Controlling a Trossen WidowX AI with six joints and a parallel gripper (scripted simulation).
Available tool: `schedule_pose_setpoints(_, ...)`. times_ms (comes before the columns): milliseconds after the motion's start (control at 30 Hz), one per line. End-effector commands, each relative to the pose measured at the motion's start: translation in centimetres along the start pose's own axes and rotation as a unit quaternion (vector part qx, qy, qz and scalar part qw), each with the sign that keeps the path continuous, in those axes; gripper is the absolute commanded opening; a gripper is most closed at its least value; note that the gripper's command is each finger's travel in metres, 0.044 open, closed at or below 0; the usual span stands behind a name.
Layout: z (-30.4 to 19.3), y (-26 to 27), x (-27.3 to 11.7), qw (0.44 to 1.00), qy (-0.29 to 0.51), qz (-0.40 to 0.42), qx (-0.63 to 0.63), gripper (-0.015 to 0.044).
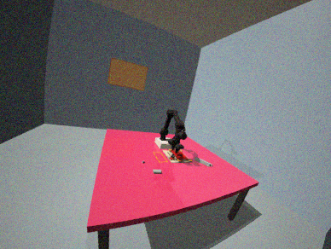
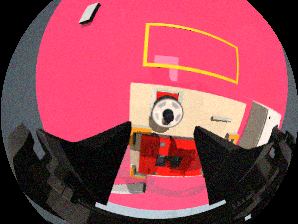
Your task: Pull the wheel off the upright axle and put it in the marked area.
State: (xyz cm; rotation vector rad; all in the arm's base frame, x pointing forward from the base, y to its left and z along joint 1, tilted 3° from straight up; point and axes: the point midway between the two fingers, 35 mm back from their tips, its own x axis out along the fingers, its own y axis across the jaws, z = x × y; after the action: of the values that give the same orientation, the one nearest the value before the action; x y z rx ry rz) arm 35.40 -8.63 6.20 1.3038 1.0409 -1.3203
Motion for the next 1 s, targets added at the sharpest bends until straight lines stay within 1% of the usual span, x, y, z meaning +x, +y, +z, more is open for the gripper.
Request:
schedule_pose_setpoints(0, 0.0, -0.5, 3.4, 1.000, 0.001, -0.011, -0.001, 0.0300)
schedule_pose_setpoints(67, 0.1, -0.6, 4.5, 1.000, 0.001, -0.011, -0.001, 0.0300)
schedule_pose_setpoints(200, 0.1, -0.6, 4.6, 1.000, 0.001, -0.011, -0.001, 0.0300)
schedule_pose_setpoints(867, 0.1, -0.9, 4.5, 1.000, 0.001, -0.018, 0.001, 0.0167)
schedule_pose_setpoints(967, 0.1, -0.9, 4.5, 1.000, 0.001, -0.018, 0.001, 0.0088)
